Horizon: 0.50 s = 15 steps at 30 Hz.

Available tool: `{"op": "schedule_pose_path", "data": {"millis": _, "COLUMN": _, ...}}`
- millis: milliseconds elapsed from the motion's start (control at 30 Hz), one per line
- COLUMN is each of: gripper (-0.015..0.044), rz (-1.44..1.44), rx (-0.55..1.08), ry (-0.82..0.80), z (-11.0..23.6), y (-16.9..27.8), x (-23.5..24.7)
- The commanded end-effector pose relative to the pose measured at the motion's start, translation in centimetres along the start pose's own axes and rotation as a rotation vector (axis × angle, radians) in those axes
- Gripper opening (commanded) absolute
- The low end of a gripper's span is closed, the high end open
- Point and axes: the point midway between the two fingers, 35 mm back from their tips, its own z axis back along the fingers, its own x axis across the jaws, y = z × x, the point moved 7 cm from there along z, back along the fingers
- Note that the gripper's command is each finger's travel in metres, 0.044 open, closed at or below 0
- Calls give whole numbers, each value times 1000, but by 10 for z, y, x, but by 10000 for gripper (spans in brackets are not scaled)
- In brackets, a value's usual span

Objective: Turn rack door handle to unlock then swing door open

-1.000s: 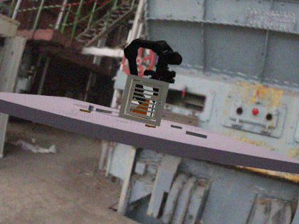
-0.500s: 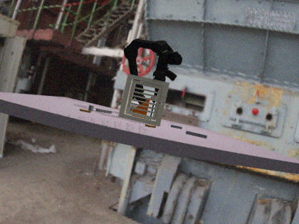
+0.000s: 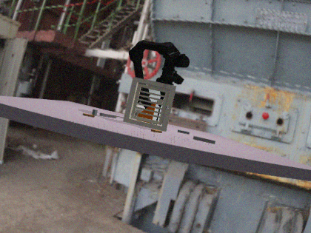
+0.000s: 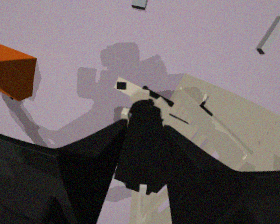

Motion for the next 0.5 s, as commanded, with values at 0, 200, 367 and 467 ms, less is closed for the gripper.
{"op": "schedule_pose_path", "data": {"millis": 0, "gripper": 17, "rz": 26, "rx": 9, "ry": 0, "z": -1, "y": 1, "x": 0}}
{"op": "schedule_pose_path", "data": {"millis": 200, "gripper": 175, "rz": 26, "rx": 9, "ry": 0, "z": -1, "y": 1, "x": 0}}
{"op": "schedule_pose_path", "data": {"millis": 367, "gripper": 289, "rz": 26, "rx": 9, "ry": 0, "z": -1, "y": 1, "x": 0}}
{"op": "schedule_pose_path", "data": {"millis": 467, "gripper": 289, "rz": -48, "rx": 9, "ry": 1, "z": -1, "y": 1, "x": 0}}
